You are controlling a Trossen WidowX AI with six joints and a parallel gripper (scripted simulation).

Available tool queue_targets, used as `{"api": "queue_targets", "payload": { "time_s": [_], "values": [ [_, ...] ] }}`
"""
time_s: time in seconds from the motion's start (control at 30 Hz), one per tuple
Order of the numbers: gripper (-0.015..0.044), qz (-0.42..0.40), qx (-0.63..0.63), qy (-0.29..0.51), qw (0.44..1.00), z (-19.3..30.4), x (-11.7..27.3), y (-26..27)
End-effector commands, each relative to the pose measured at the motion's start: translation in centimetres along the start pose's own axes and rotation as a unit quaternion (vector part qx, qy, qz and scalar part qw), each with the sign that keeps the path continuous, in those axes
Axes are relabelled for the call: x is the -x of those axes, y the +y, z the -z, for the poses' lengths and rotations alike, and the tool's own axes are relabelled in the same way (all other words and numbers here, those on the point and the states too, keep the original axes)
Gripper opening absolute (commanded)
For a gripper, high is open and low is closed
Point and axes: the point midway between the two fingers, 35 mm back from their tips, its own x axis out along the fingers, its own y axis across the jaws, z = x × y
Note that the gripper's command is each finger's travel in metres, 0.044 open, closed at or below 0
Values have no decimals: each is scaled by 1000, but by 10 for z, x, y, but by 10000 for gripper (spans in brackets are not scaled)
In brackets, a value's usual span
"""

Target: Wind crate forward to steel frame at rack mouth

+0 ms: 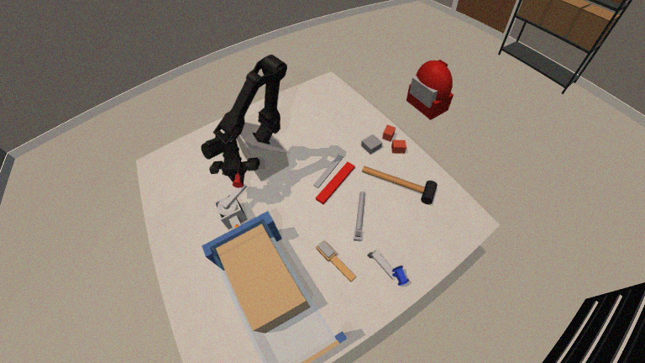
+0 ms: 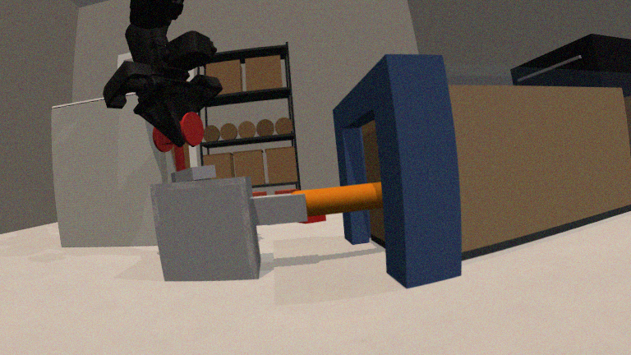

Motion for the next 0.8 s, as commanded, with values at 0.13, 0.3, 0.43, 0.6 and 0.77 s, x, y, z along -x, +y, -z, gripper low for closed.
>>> {"api": "queue_targets", "payload": {
  "time_s": [0.13, 0.3, 0.43, 0.6, 0.77],
  "values": [
    [0, 17, -10, 12, 1000, 11, 5, -19],
    [0, 18, -10, 12, 1000, 14, 6, -26],
    [0, 18, -10, 12, 1000, 15, 7, -32],
    [0, 18, -10, 12, 1000, 17, 8, -39],
    [0, 19, -10, 12, 1000, 18, 9, -46]
  ]
}}
